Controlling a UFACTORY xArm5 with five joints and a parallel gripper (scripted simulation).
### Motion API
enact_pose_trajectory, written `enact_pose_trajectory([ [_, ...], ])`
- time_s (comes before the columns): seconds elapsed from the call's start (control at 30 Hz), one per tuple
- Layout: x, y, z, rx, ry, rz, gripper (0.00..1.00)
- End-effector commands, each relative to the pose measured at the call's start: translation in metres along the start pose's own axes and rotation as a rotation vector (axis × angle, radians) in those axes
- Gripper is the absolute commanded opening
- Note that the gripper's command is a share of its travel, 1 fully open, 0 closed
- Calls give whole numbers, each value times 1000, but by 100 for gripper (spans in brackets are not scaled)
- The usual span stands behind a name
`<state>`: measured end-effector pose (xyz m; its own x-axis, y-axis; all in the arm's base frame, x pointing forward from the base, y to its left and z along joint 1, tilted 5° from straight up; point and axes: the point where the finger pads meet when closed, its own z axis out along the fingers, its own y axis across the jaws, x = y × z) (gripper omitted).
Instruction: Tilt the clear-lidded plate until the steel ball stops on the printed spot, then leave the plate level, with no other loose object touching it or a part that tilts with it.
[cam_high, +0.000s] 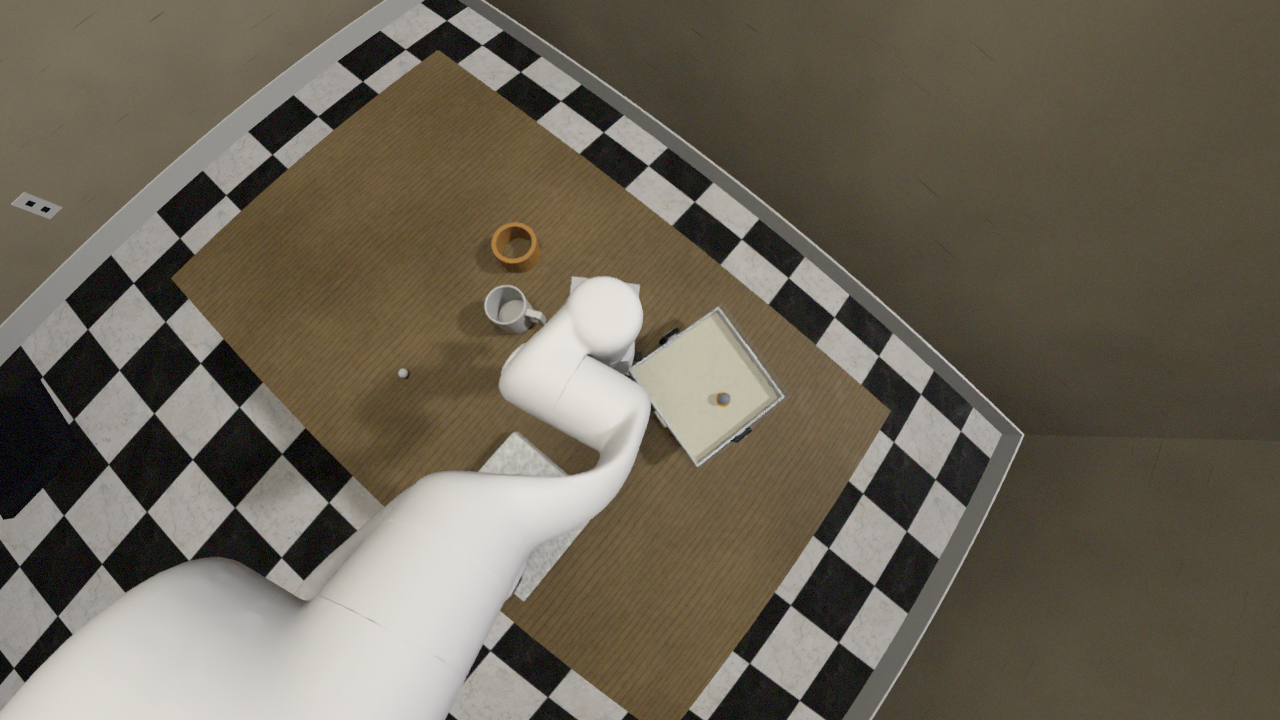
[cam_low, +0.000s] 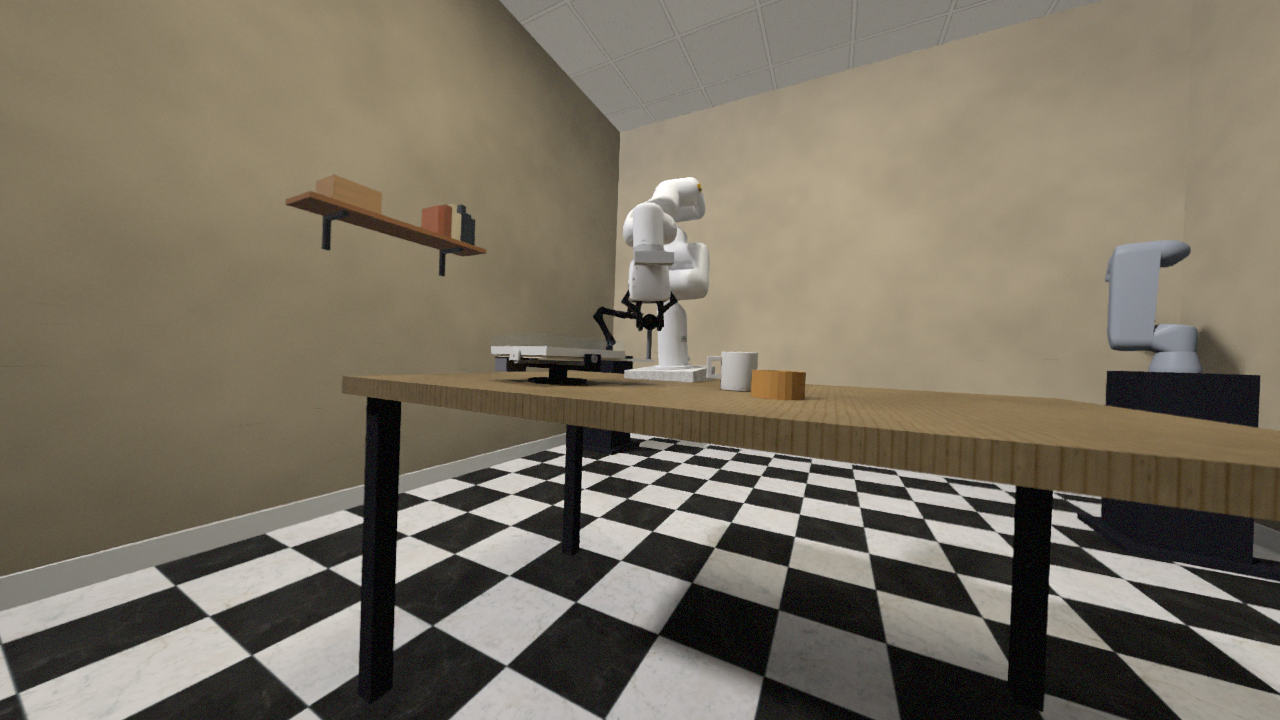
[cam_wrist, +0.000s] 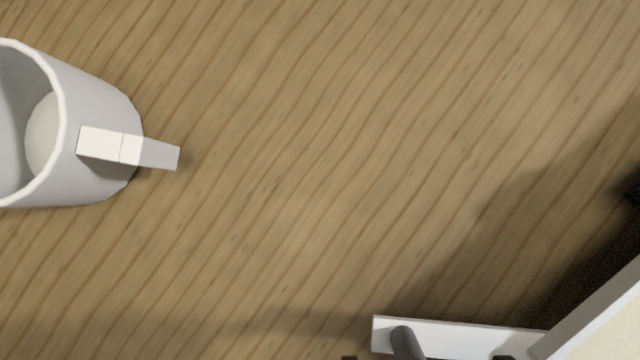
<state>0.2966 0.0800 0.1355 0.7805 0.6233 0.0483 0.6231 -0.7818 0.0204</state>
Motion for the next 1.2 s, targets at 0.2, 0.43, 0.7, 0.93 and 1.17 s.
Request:
enact_pose_trajectory([
  [0.2, 1, 1, -1, -2, 3, 3, 0],
  [0.43, 2, 1, -1, -2, 3, 7, 0],
  [0.7, 2, 1, -1, -2, 3, 10, 0],
  [0.93, 3, 1, -2, -2, 3, 12, 0],
  [1.17, 2, 1, -2, -2, 3, 13, 0],
])
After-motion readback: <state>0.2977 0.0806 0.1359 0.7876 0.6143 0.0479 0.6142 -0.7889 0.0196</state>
